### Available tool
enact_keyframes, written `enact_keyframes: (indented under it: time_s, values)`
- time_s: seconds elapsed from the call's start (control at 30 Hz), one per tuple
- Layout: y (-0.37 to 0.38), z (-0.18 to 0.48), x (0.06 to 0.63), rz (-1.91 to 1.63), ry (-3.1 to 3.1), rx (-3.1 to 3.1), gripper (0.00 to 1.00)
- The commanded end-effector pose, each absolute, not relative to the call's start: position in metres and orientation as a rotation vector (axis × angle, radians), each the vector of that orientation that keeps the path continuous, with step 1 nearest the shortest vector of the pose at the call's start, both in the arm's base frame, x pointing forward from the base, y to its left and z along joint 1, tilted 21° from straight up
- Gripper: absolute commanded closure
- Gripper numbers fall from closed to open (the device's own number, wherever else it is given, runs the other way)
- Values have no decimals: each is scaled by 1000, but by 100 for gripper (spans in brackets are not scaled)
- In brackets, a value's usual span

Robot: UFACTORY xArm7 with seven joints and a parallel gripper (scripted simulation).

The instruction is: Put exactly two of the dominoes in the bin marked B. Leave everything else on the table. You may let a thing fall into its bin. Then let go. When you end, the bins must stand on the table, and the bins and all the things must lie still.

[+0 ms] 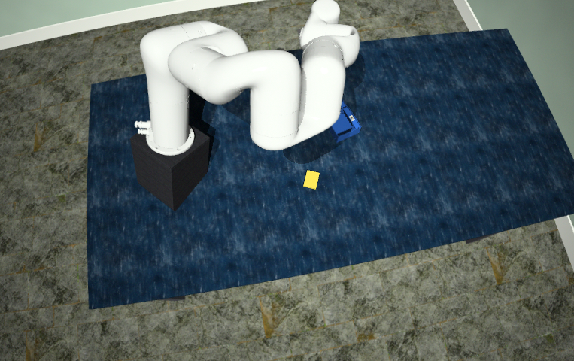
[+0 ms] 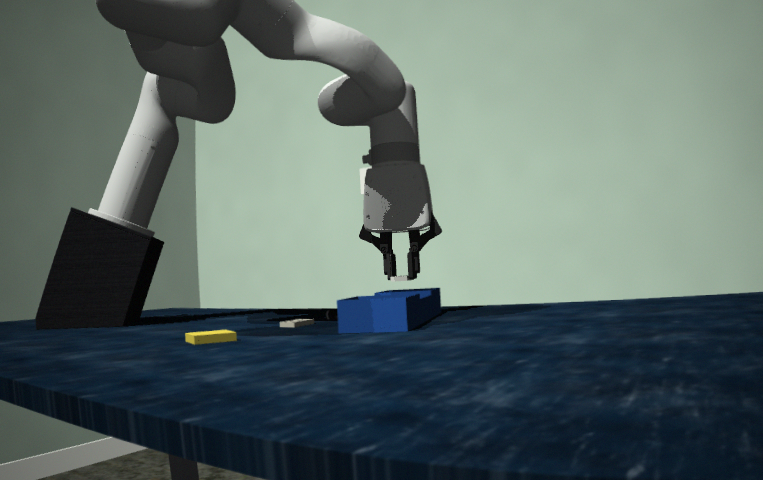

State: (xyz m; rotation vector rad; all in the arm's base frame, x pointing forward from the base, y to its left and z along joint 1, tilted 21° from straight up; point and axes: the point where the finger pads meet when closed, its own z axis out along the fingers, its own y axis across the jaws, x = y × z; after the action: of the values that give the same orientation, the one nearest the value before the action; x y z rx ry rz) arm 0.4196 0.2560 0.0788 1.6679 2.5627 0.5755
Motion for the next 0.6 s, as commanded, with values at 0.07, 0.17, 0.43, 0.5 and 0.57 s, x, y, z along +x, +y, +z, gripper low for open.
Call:
enact_keyframes:
  time_s: [0.07, 0.17, 0.43, 0.5, 0.57]
  values:
    - [259, 72, 423, 580, 2560, 1666, 100]
    - [261, 66, 424, 580, 2560, 1666, 100]
    - [265, 52, 427, 580, 2561, 1666, 100]
    - [265, 52, 427, 580, 2561, 1666, 100]
    - [266, 50, 428, 580, 2561, 1666, 100]
